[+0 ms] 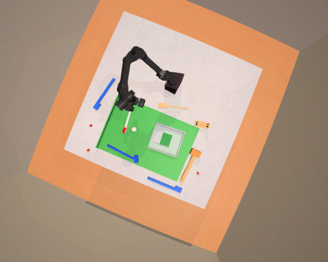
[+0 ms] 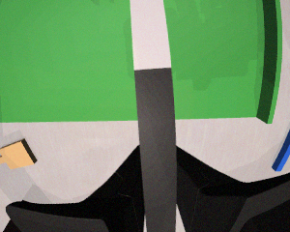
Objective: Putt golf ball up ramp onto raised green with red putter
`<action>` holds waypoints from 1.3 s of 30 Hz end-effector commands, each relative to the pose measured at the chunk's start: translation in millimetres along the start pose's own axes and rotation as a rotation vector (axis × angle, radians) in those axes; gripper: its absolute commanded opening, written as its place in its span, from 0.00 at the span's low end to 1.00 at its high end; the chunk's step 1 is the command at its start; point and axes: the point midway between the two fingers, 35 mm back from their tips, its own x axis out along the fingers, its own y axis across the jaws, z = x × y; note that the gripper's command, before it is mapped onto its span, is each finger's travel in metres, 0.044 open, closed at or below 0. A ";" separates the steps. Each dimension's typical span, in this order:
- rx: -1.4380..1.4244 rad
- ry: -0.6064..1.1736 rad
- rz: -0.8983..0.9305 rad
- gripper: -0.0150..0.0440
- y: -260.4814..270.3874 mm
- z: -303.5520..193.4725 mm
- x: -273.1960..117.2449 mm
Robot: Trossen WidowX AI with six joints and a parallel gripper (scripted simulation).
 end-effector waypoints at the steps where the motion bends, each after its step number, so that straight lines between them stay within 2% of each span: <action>1: -0.003 -0.007 0.004 0.25 1.0 1.6 4.8; 17: 0.001 0.000 0.000 0.25 -0.1 -0.3 12.4; 26: -0.003 -0.007 0.001 0.25 -28.7 1.3 14.6; 32: 0.001 -0.006 0.005 0.25 -26.6 0.5 15.1; 34: 0.001 -0.007 0.008 0.25 -17.3 2.7 15.4; 39: -0.001 -0.007 0.021 0.25 52.5 9.5 15.9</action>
